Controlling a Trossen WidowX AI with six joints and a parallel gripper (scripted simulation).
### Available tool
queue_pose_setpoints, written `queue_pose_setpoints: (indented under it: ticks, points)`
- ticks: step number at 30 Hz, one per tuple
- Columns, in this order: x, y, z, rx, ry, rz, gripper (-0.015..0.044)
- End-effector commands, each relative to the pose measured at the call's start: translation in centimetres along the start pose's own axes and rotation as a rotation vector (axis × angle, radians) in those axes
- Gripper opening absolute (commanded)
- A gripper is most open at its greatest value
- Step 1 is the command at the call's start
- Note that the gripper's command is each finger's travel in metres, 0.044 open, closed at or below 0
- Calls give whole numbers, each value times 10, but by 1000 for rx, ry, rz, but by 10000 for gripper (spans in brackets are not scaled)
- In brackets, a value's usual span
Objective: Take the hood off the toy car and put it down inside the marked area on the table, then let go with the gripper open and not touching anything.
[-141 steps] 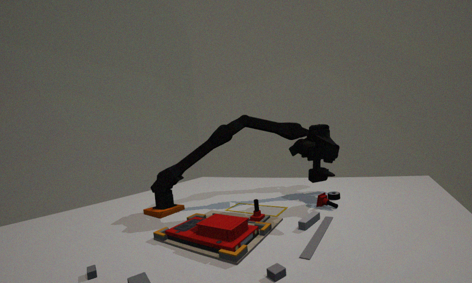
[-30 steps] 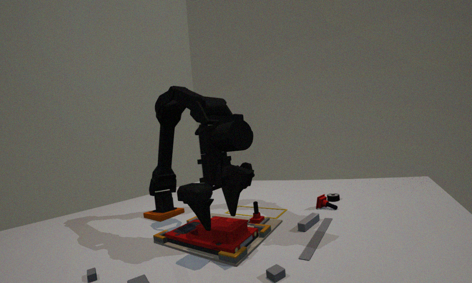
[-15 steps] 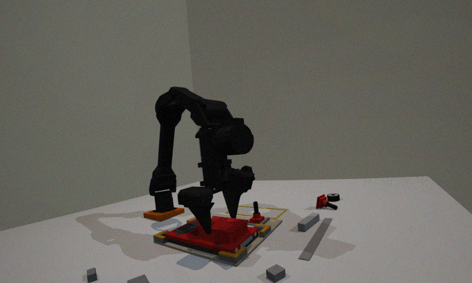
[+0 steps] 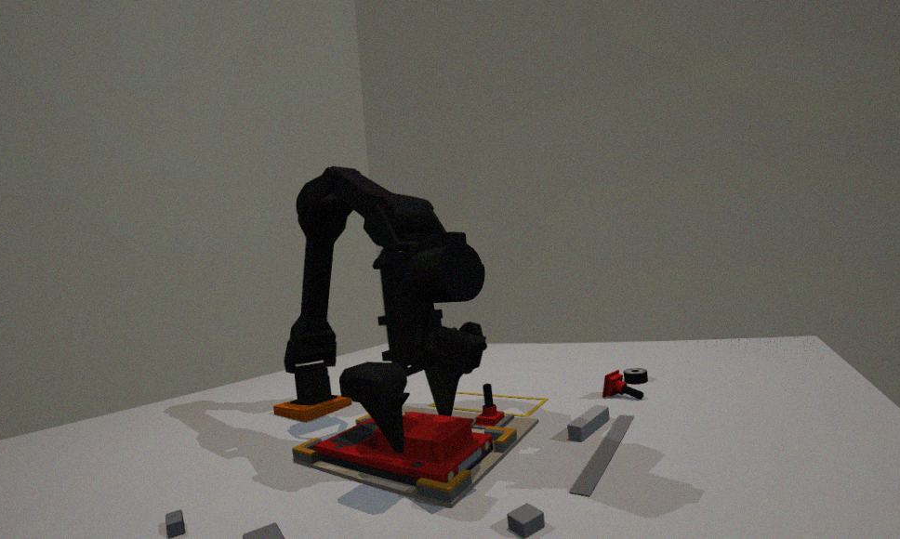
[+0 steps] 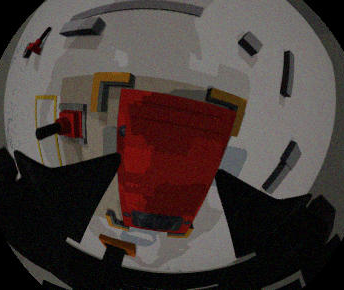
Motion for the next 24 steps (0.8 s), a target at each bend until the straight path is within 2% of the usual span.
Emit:
queue_pose_setpoints:
  ticks: [1, 2, 6, 15, 24]
  points:
    - [0, 0, -3, 4, 2, -6, 440]
    - [-1, 0, -4, 4, 2, -6, 440]
    - [0, 0, -1, 0, 0, 0, 335]
    - [0, 0, -1, 0, 0, 0, 275]
    - [0, 0, 3, 0, 0, 0, 39]
Point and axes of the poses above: the point midway between the two fingers, 35 mm back from their tips, its own z axis back along the fingers, its own y axis across the jaws, x = y × z, the point moved 9 cm from there along z, back along the fingers, and after that the axes turned 5 degrees about z, right-handed, at the moved point
